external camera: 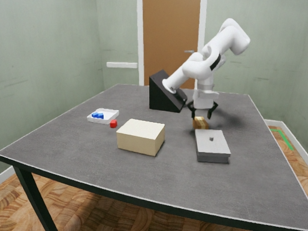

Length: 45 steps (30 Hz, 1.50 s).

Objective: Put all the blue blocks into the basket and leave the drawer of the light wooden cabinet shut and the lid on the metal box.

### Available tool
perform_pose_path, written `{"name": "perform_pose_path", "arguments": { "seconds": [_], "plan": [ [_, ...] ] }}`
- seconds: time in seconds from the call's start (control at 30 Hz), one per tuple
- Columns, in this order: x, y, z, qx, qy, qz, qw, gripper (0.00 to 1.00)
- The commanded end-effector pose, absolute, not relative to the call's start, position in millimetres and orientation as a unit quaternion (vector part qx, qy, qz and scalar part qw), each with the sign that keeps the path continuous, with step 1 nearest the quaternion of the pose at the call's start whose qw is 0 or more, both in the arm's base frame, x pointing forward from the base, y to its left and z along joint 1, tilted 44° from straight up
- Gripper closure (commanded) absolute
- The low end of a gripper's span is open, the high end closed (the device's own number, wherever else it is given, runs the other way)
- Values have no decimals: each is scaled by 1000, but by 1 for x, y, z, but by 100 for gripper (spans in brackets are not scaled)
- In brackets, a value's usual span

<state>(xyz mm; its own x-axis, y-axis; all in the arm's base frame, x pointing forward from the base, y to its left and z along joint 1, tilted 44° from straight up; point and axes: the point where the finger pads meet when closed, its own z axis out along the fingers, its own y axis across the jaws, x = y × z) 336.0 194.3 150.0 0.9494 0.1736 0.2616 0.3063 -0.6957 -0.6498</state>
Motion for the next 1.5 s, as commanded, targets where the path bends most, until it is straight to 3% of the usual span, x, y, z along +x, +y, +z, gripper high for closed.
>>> {"name": "perform_pose_path", "arguments": {
  "seconds": [0.0,1.47],
  "plan": [
    [337,197,148,-916,-131,-91,367,10],
    [340,227,117,-916,-131,-91,367,10]
  ]
}}
